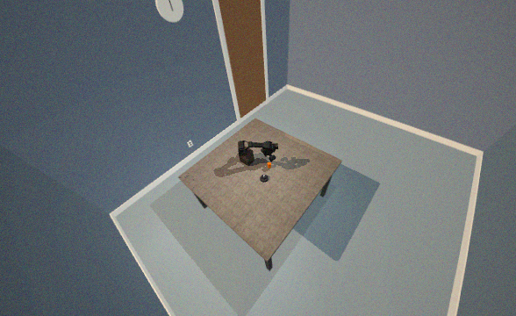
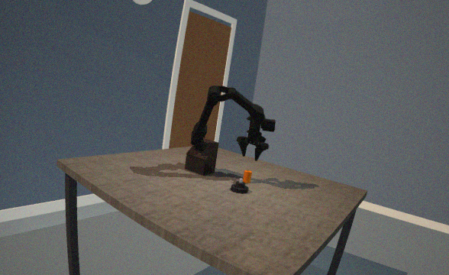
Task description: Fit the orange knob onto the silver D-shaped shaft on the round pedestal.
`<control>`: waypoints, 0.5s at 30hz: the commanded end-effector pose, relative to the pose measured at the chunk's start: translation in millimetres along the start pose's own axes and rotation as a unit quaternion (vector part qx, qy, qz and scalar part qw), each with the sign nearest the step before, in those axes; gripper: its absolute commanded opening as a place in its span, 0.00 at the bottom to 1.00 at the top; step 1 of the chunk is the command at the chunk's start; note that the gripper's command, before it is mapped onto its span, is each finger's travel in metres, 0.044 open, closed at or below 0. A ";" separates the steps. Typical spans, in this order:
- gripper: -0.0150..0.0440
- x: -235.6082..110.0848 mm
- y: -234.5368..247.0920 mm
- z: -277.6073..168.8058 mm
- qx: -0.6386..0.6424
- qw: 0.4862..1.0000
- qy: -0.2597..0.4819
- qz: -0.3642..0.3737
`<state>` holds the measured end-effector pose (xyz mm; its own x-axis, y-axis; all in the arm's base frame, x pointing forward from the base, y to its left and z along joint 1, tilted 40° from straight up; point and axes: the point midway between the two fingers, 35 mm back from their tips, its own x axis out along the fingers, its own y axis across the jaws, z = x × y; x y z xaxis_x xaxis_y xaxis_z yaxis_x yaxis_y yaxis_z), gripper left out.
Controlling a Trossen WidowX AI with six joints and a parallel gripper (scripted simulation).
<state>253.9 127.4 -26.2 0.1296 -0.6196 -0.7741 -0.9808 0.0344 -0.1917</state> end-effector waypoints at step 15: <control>1.00 53.2 -4.6 -0.2 0.016 1.000 0.006 0.001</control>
<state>266.3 99.3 -60.7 0.1276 -0.6234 -0.7714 -0.9745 0.0661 -0.2145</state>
